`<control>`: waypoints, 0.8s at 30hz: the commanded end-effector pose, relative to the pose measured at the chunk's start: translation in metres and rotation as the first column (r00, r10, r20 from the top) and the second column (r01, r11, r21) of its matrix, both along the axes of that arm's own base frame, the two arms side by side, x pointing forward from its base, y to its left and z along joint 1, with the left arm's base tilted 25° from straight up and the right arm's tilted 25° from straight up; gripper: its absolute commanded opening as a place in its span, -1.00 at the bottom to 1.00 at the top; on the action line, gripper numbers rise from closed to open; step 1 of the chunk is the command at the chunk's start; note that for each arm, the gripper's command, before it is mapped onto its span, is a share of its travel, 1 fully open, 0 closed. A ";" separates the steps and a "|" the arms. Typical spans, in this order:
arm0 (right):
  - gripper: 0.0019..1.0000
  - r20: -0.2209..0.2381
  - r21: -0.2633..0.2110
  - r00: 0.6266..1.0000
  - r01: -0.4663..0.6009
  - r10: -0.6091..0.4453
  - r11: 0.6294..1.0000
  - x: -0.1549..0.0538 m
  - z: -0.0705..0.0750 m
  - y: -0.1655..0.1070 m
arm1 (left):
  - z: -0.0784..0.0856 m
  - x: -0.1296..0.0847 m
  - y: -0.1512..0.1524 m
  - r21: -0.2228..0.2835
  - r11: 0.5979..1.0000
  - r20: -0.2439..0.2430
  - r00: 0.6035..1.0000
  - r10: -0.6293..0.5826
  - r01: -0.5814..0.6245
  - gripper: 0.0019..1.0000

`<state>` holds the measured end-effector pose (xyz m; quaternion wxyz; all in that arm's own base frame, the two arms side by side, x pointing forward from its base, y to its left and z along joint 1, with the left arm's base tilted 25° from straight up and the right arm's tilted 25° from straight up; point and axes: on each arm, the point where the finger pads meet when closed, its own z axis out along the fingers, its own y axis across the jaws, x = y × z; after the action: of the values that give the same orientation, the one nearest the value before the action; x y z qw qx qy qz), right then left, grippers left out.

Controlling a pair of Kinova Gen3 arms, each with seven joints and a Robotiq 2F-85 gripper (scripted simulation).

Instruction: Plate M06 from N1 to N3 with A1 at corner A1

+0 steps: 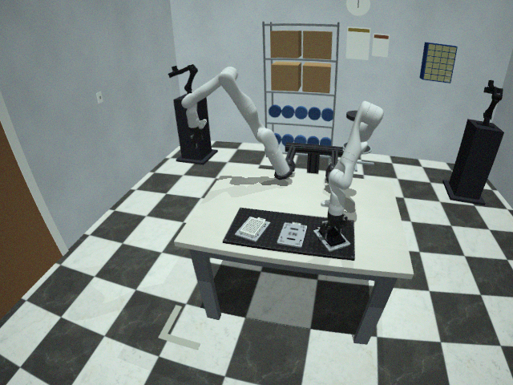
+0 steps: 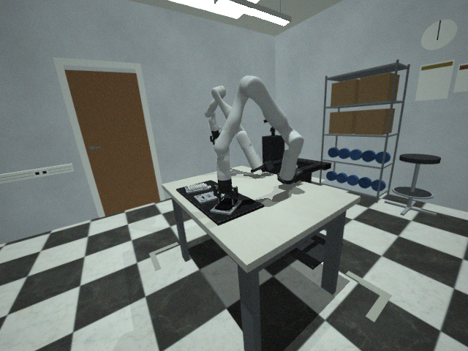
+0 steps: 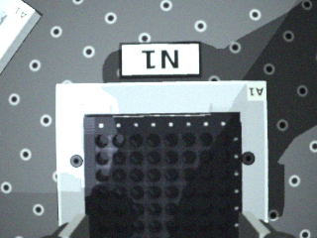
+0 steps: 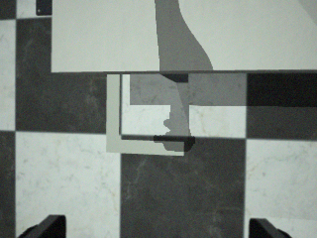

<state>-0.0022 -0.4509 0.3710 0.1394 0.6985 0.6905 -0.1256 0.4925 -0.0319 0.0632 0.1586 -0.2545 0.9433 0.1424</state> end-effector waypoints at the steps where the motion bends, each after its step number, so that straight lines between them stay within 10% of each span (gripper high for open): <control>1: 1.00 0.000 -0.001 1.000 0.001 -0.001 1.000 -0.003 0.001 0.001 | 0.001 -0.001 0.000 0.001 1.000 -0.001 1.000 -0.002 0.002 -0.80; 24: 1.00 0.000 -0.001 1.000 0.001 -0.001 1.000 -0.003 0.001 0.001 | 0.008 -0.004 -0.002 0.004 1.000 -0.006 1.000 -0.007 0.008 -0.80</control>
<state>-0.0022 -0.4509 0.3710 0.1394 0.6985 0.6905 -0.1256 0.4906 -0.0331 0.0692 0.1582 -0.2550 0.9431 0.1434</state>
